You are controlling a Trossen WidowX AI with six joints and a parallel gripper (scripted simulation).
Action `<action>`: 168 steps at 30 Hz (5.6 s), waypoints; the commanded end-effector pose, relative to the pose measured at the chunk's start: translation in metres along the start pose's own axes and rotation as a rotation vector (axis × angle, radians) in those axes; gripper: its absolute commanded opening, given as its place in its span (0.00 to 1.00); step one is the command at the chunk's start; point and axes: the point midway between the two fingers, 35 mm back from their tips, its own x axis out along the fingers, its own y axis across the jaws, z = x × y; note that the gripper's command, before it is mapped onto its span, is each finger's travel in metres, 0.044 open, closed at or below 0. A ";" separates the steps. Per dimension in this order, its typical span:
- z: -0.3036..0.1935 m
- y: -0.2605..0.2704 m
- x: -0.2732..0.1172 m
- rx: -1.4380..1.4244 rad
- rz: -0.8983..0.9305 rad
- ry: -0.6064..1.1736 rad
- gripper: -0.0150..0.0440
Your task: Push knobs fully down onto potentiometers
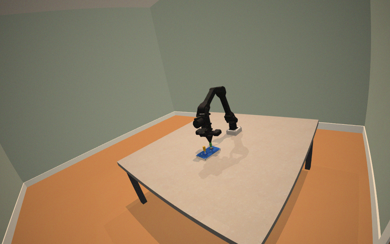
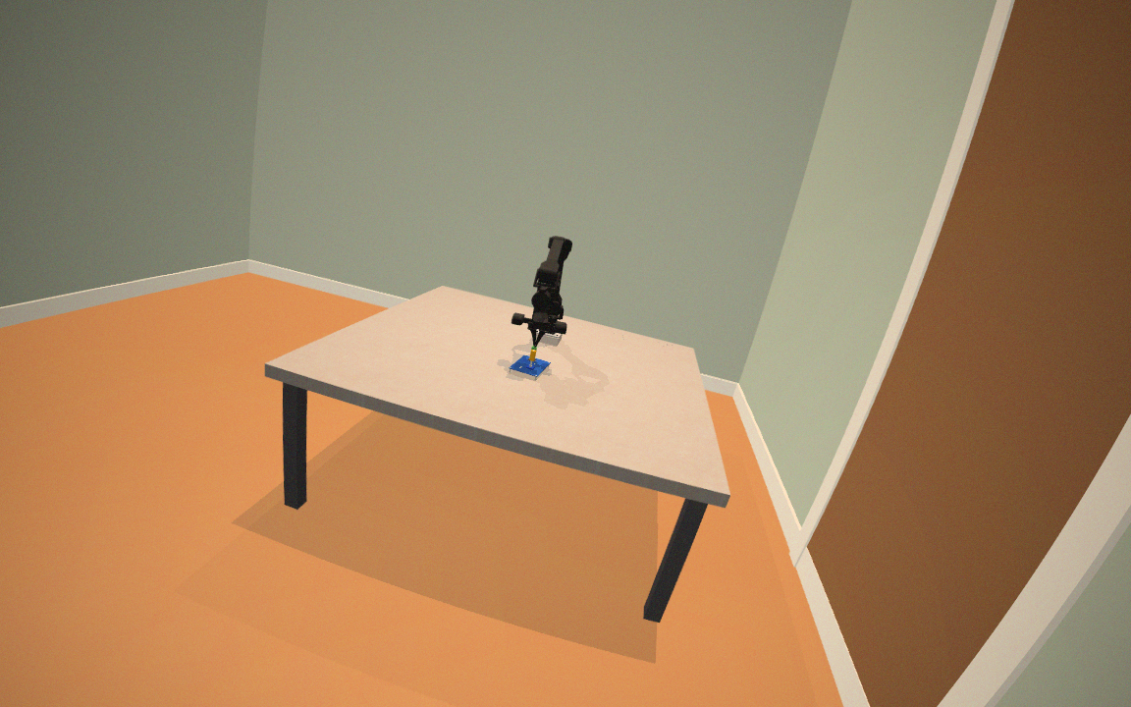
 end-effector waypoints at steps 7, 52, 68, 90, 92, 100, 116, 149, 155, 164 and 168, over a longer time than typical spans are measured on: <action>0.000 -0.001 0.005 -0.001 -0.005 0.003 0.25; 0.000 -0.001 0.013 -0.001 -0.005 0.003 0.25; 0.000 -0.001 0.015 -0.001 -0.005 0.003 0.25; 0.000 -0.001 0.016 -0.001 -0.005 0.003 0.25; 0.000 -0.001 0.016 -0.001 -0.005 0.003 0.25; 0.000 -0.001 0.017 -0.001 -0.005 0.003 0.25; 0.000 -0.001 0.018 -0.001 -0.005 0.003 0.25; 0.000 -0.001 0.019 -0.001 -0.005 0.003 0.25; 0.000 -0.001 0.019 -0.001 -0.005 0.003 0.25; 0.000 -0.001 0.020 -0.001 -0.005 0.003 0.25; 0.000 -0.001 0.020 -0.001 -0.005 0.003 0.25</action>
